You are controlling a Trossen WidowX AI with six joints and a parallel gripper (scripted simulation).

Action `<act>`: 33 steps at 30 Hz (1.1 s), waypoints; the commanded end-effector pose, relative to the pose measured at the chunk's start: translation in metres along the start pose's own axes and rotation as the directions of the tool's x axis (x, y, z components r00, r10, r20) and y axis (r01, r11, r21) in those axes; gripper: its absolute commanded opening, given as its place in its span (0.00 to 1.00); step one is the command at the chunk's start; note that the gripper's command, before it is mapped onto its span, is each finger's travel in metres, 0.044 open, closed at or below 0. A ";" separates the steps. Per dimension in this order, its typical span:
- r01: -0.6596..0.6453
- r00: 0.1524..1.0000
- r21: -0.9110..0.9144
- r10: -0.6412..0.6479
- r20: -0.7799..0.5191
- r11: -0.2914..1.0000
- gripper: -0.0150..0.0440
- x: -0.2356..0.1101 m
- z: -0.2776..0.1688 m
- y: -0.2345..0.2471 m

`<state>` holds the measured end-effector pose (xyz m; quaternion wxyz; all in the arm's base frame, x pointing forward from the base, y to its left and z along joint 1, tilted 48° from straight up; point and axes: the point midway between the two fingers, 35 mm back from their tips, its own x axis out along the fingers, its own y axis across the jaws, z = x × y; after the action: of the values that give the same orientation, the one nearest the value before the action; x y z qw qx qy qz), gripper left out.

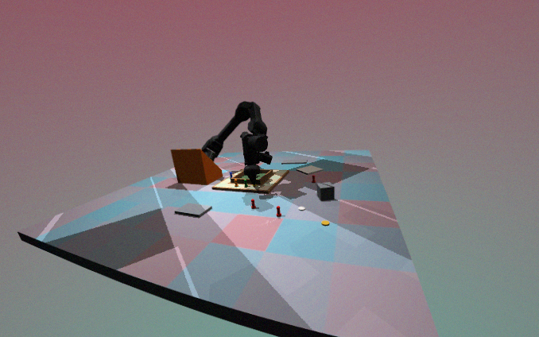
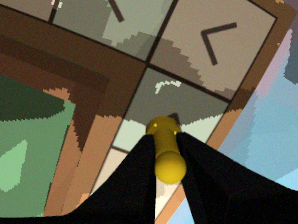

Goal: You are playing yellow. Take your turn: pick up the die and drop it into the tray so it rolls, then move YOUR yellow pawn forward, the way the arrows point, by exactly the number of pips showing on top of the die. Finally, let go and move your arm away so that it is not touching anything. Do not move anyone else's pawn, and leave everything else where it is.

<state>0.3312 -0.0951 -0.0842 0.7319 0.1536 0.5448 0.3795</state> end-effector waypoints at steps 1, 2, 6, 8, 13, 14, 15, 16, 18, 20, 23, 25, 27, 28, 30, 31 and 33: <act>0.010 1.000 -0.004 -0.010 0.004 1.000 0.25 -0.019 0.003 -0.005; 0.011 1.000 -0.004 -0.011 0.004 1.000 0.25 -0.025 0.003 -0.005; 0.013 1.000 -0.003 -0.013 0.003 1.000 0.25 -0.048 0.004 -0.007; 0.013 1.000 -0.003 -0.013 0.002 1.000 0.25 -0.060 0.004 -0.007; 0.013 1.000 -0.003 -0.013 0.002 1.000 0.25 -0.089 0.004 -0.005; 0.013 1.000 -0.003 -0.013 0.002 1.000 0.25 -0.095 0.003 -0.005; 0.012 1.000 -0.003 -0.012 0.002 1.000 0.25 -0.101 0.003 -0.004; 0.012 1.000 -0.003 -0.012 0.002 1.000 0.25 -0.107 0.002 -0.003; 0.010 1.000 -0.003 -0.010 0.002 1.000 0.25 -0.118 0.001 -0.002; 0.010 1.000 -0.003 -0.010 0.002 1.000 0.25 -0.122 0.001 -0.001; 0.011 1.000 -0.003 -0.011 0.001 1.000 0.25 -0.119 0.004 0.001; 0.014 1.000 -0.002 -0.014 0.001 1.000 0.25 -0.112 0.014 0.005; 0.017 1.000 -0.001 -0.017 0.000 1.000 0.25 -0.103 0.024 0.010; 0.017 1.000 -0.001 -0.017 0.000 1.000 0.25 -0.099 0.028 0.012; 0.018 1.000 -0.001 -0.018 0.000 1.000 0.25 -0.091 0.038 0.018; 0.018 1.000 -0.001 -0.018 0.001 1.000 0.25 -0.086 0.043 0.021; 0.017 1.000 -0.002 -0.017 0.002 1.000 0.25 -0.078 0.052 0.028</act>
<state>0.3485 -0.1428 0.0029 0.7364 0.1460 0.5462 0.3715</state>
